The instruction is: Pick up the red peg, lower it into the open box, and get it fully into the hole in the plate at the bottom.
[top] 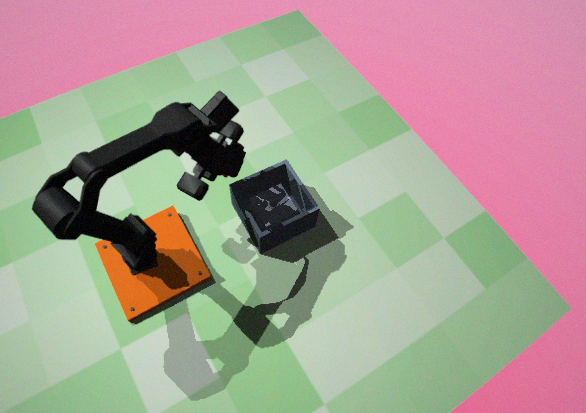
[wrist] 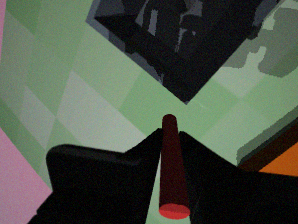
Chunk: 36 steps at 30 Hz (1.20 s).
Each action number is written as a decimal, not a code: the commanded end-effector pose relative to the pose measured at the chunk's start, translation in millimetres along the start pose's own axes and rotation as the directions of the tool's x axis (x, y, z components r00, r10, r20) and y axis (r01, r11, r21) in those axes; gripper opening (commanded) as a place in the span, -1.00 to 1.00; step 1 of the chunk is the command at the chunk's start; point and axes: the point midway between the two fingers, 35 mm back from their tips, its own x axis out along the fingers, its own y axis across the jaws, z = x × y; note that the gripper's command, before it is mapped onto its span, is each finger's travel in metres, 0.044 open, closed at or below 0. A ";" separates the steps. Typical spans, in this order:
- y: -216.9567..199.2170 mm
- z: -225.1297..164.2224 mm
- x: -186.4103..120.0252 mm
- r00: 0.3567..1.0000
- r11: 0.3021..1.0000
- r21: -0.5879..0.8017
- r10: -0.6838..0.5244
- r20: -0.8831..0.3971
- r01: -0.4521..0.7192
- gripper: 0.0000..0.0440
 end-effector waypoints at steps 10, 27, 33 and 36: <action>9.3 49.0 4.4 0.998 0.999 0.054 0.002 0.062 -0.005 -1.00; 11.2 100.7 25.3 0.996 0.991 0.130 -0.010 0.089 -0.001 -0.96; 9.9 110.8 35.9 0.997 0.989 0.145 -0.025 0.074 0.014 -0.92; 8.9 114.0 43.0 0.997 0.989 0.149 -0.035 0.063 0.026 -0.91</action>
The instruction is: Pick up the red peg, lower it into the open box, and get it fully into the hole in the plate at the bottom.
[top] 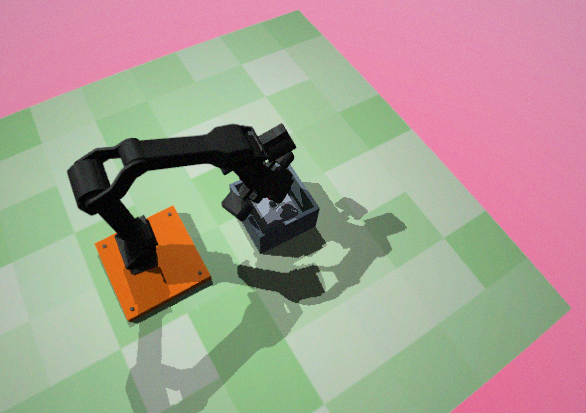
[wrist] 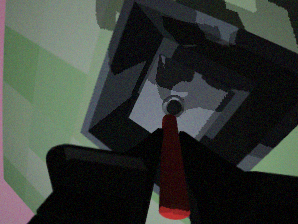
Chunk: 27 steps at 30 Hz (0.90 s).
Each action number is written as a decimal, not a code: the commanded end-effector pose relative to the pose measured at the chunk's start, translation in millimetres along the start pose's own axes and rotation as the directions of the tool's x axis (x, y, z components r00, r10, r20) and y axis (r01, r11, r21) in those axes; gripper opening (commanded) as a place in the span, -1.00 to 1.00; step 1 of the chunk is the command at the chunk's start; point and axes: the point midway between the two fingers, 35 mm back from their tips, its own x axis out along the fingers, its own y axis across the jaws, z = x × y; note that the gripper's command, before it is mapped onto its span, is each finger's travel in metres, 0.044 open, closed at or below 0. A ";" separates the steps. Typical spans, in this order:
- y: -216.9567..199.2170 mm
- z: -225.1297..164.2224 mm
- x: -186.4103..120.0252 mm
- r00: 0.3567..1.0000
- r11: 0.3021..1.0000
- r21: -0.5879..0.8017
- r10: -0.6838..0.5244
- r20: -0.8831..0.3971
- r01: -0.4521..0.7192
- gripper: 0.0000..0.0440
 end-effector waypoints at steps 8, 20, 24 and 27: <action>-2.9 6.6 30.6 0.998 0.998 -0.014 -0.060 -0.027 0.060 -0.81; 5.3 19.2 42.8 0.994 0.993 -0.063 -0.103 -0.032 0.101 -0.11; 13.2 24.7 43.7 0.994 0.992 -0.077 -0.100 -0.036 0.097 0.00; 18.3 29.7 44.9 0.995 0.992 -0.084 -0.098 -0.036 0.095 0.19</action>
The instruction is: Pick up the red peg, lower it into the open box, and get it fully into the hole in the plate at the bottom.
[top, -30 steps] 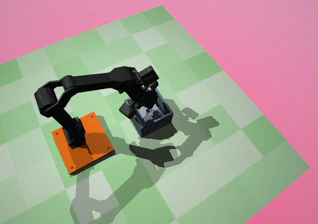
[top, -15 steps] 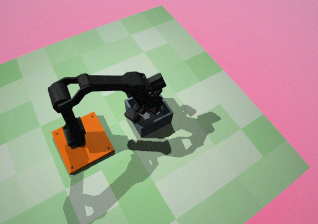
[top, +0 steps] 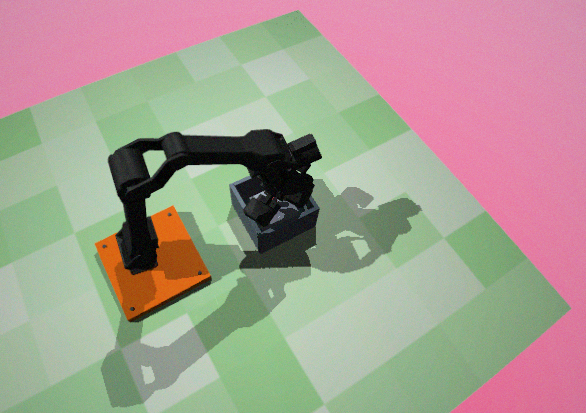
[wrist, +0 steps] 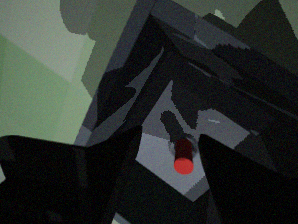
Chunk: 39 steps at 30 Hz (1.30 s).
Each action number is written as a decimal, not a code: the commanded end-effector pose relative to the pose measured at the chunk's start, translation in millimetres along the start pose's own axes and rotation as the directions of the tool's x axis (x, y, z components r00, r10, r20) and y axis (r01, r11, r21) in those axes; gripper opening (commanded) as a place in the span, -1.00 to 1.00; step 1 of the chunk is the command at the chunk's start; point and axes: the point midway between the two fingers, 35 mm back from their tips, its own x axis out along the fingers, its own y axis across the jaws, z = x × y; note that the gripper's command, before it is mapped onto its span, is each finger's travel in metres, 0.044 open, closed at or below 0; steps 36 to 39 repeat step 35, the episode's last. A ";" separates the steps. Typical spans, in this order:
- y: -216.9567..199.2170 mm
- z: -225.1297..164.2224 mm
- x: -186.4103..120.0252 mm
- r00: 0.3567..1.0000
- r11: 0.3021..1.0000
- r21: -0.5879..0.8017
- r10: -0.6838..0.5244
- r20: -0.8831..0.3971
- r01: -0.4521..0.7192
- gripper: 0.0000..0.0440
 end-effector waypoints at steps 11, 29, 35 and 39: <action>18.7 32.4 -1.7 0.999 1.000 -0.002 0.029 0.033 -0.029 1.00; 33.4 70.6 -15.8 0.989 0.996 0.016 0.084 0.126 -0.086 1.00; 33.4 70.6 -15.8 0.989 0.996 0.016 0.084 0.126 -0.086 1.00; 33.4 70.6 -15.8 0.989 0.996 0.016 0.084 0.126 -0.086 1.00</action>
